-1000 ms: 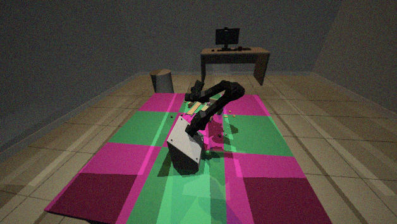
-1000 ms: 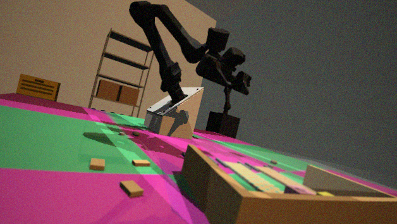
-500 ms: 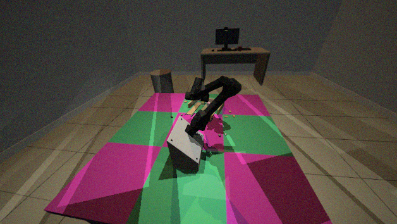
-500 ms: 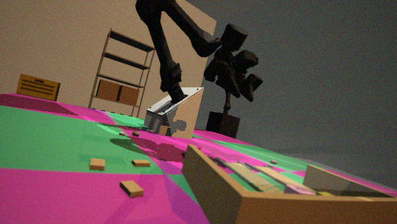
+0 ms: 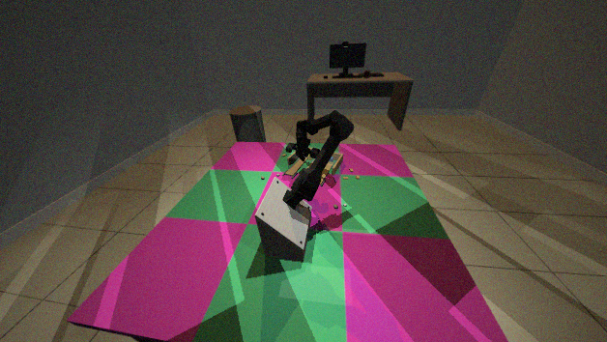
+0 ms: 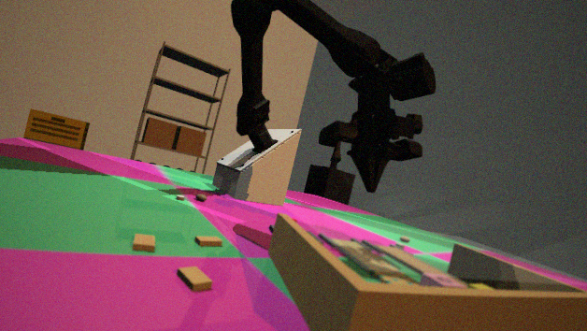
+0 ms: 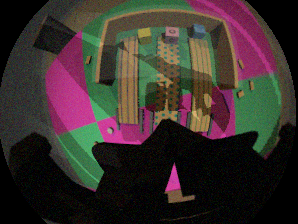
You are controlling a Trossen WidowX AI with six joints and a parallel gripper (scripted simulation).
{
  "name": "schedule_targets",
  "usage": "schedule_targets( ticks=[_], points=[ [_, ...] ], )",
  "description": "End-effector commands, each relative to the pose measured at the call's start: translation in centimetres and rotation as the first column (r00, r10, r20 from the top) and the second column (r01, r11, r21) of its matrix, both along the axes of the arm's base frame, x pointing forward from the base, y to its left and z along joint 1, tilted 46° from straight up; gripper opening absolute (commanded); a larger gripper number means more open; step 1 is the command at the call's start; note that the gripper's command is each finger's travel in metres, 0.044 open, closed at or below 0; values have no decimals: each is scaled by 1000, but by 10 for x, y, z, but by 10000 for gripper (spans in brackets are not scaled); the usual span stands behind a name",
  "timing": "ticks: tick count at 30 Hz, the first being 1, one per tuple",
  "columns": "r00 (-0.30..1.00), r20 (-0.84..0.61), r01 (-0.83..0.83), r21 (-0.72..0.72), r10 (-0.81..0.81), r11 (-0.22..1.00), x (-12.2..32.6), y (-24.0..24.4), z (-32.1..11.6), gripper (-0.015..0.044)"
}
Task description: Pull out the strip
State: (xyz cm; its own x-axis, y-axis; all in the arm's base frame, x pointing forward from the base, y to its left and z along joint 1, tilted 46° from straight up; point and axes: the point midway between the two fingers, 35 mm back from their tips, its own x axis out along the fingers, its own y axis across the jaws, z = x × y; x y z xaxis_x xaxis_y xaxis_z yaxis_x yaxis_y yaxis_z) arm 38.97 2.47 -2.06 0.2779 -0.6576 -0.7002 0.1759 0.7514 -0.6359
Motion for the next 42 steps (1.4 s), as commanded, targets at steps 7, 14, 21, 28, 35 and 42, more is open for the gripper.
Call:
schedule_targets(
  ticks=[7,14,21,28,35,42],
  points=[
    [973,-98,209,-30,-211,978,2,-21,-15,0],
    [973,-98,209,-29,-211,978,2,-26,-19,0],
    [973,-98,209,-29,-210,978,3,-35,-28,0],
    [973,-98,208,-29,-210,978,4,-43,-36,0],
    [973,-98,208,-30,-210,978,4,-51,-44,0],
    [973,-98,209,-31,-211,978,4,-60,-51,0]
  ],
)
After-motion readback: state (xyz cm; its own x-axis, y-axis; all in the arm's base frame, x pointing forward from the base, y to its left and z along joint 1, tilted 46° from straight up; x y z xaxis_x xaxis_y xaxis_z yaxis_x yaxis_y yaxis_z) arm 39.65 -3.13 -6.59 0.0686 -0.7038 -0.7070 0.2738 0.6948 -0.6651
